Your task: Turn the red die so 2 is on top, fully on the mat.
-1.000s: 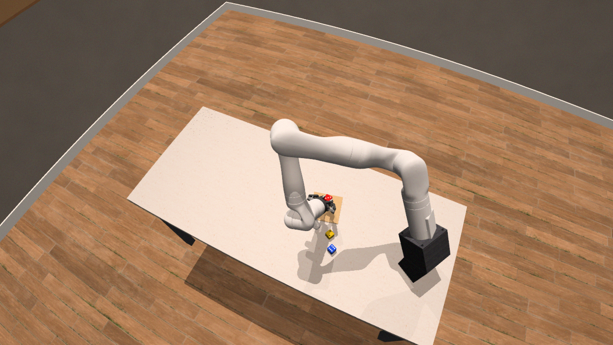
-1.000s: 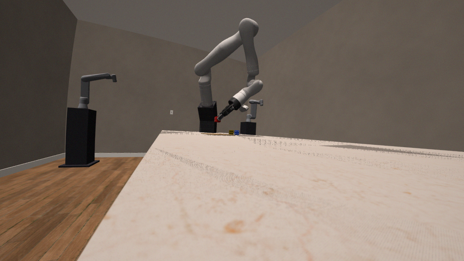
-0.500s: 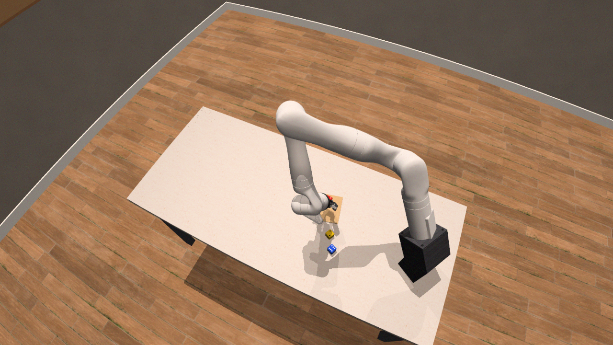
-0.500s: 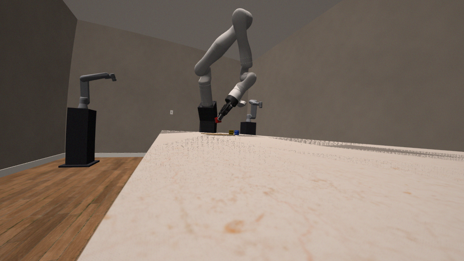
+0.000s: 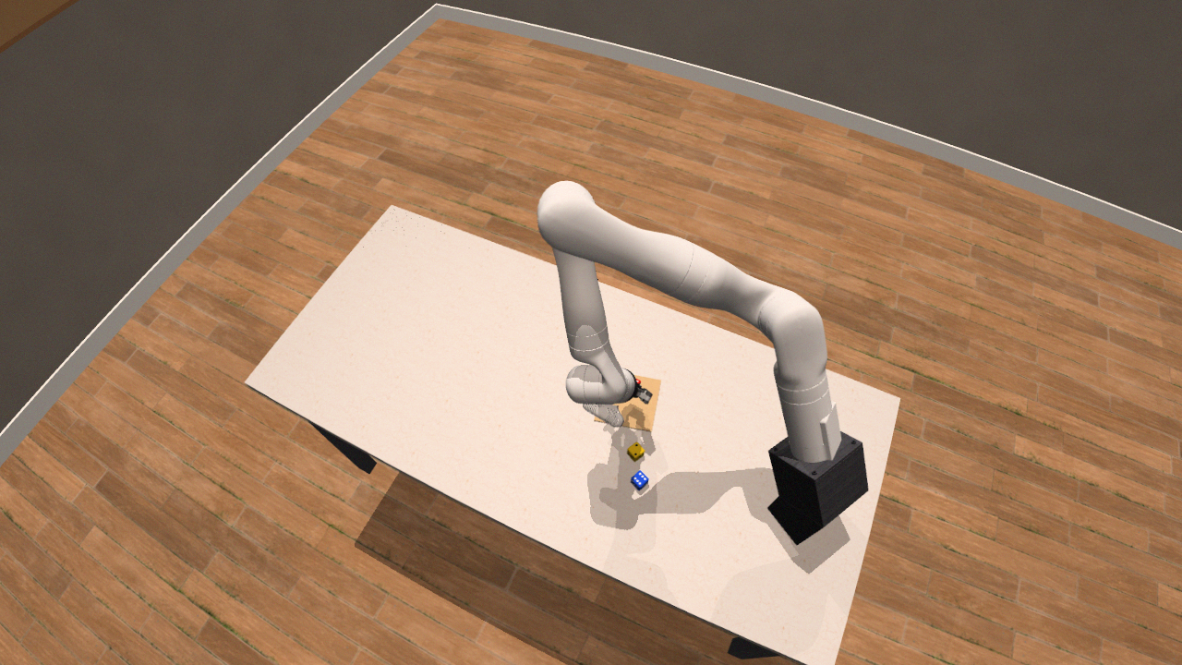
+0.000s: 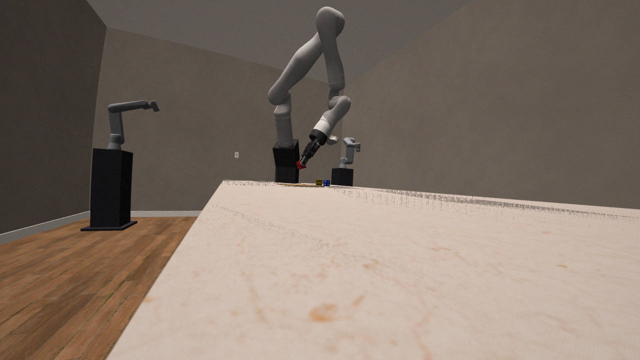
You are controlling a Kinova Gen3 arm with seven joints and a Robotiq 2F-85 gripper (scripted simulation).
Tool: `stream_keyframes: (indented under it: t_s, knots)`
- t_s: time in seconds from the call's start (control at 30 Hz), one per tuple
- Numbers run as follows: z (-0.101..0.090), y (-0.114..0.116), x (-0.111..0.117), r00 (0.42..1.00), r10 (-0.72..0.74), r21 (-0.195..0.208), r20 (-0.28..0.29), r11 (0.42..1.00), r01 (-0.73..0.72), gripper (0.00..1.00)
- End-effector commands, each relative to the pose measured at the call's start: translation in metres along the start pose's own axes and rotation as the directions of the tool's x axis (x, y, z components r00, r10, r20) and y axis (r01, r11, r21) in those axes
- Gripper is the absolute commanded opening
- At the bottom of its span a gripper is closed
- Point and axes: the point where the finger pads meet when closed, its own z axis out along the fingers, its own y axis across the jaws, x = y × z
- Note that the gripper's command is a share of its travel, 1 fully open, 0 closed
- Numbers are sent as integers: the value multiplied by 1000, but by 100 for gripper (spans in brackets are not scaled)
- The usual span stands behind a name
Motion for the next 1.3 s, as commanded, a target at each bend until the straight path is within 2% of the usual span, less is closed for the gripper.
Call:
stream_keyframes:
  t_s: [0.0, 0.23, 0.3, 0.6, 1.27]
  knots:
    - [1, 4, -3, 1000, 11, -5, -24, 1000, -11, 26]
    - [3, 6, -4, 993, 13, -8, -119, 1000, -14, 26]
    - [3, 6, -4, 993, 13, -8, -119, 1000, -14, 26]
    - [1, 3, -5, 974, 10, -3, -228, 1000, -10, 26]
    - [1, 3, -5, 965, 10, -2, -263, 1000, -11, 26]
